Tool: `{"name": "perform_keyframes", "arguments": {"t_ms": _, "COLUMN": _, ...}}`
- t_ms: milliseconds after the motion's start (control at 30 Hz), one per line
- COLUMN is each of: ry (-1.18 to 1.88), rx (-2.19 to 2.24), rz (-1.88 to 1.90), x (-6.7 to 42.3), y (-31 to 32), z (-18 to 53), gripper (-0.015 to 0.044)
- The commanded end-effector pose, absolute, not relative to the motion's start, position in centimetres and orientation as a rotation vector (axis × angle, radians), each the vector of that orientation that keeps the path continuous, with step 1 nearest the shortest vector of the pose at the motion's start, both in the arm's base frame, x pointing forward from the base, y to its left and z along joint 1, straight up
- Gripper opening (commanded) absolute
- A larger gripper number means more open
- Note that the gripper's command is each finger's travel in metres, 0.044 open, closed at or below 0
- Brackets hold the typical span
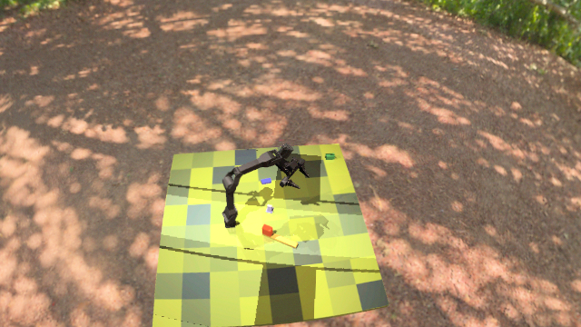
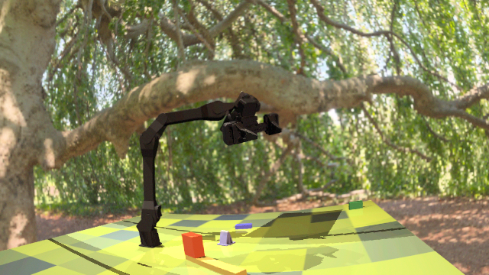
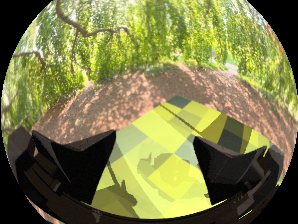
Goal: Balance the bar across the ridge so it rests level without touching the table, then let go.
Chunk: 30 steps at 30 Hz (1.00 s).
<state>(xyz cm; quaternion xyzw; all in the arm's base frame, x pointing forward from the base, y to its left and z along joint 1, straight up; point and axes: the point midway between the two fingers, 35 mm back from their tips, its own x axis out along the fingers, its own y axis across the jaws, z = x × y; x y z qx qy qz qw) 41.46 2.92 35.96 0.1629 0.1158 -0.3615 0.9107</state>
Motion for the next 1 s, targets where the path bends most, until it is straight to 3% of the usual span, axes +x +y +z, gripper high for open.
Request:
{"name": "perform_keyframes", "arguments": {"t_ms": 0, "ry": 0.243, "rx": 0.334, "rz": -0.746, "x": 41.5, "y": 2.8, "z": 35.9, "gripper": 0.0374}}
{"name": "perform_keyframes", "arguments": {"t_ms": 100, "ry": 0.299, "rx": 0.301, "rz": -0.749, "x": 41.6, "y": 1.8, "z": 34.9, "gripper": 0.0315}}
{"name": "perform_keyframes", "arguments": {"t_ms": 967, "ry": 0.968, "rx": 0.143, "rz": -0.695, "x": 38.1, "y": -8.6, "z": 24.4, "gripper": 0.0315}}
